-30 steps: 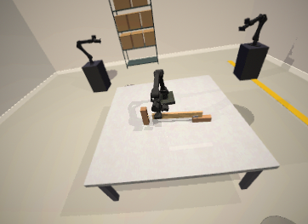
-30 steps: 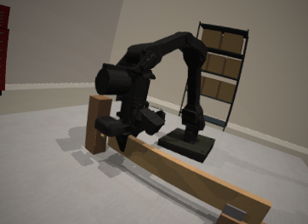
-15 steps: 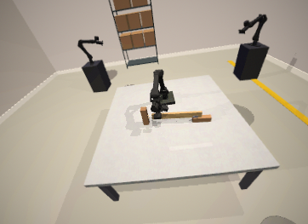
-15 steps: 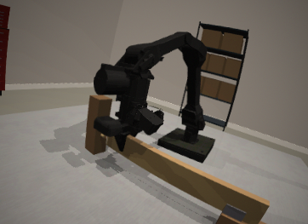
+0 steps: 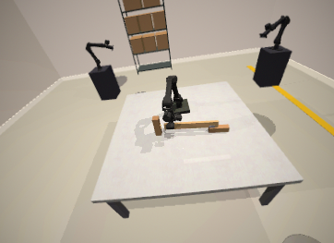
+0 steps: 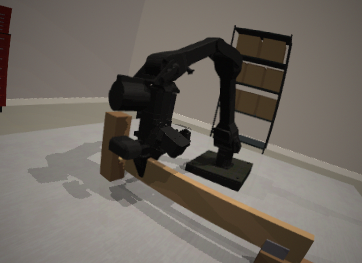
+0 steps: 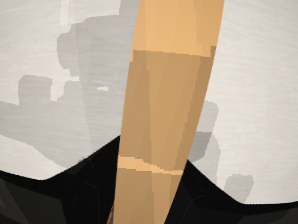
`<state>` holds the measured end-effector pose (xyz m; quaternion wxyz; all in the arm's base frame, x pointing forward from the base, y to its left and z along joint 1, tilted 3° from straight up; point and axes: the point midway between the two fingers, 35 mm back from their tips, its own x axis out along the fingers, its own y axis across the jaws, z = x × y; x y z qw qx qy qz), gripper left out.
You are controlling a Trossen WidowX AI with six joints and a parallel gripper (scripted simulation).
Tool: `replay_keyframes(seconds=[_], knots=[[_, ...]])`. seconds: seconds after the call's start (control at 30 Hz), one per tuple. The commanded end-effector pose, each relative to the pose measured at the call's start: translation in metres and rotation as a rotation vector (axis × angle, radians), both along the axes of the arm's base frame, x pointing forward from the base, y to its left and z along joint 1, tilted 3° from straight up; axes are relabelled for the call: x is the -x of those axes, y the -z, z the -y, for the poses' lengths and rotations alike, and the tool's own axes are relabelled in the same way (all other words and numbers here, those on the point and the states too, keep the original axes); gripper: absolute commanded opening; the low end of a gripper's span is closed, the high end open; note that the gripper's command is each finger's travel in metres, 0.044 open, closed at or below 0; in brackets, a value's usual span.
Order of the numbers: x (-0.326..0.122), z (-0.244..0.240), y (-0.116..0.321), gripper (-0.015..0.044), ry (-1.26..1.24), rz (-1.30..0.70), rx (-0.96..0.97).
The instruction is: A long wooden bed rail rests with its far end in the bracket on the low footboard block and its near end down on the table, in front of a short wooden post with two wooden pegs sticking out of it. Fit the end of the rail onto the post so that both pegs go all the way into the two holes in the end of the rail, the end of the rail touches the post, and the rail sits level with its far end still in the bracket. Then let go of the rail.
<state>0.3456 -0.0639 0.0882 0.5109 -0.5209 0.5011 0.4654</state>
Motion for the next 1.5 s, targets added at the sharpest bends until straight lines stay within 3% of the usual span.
replay_keyframes(seconds=[0.0,1.47], knots=[[0.0,0.003,-0.001,0.0,0.001,0.002,0.004],[0.0,0.017,-0.002,0.0,0.001,0.002,0.005]])
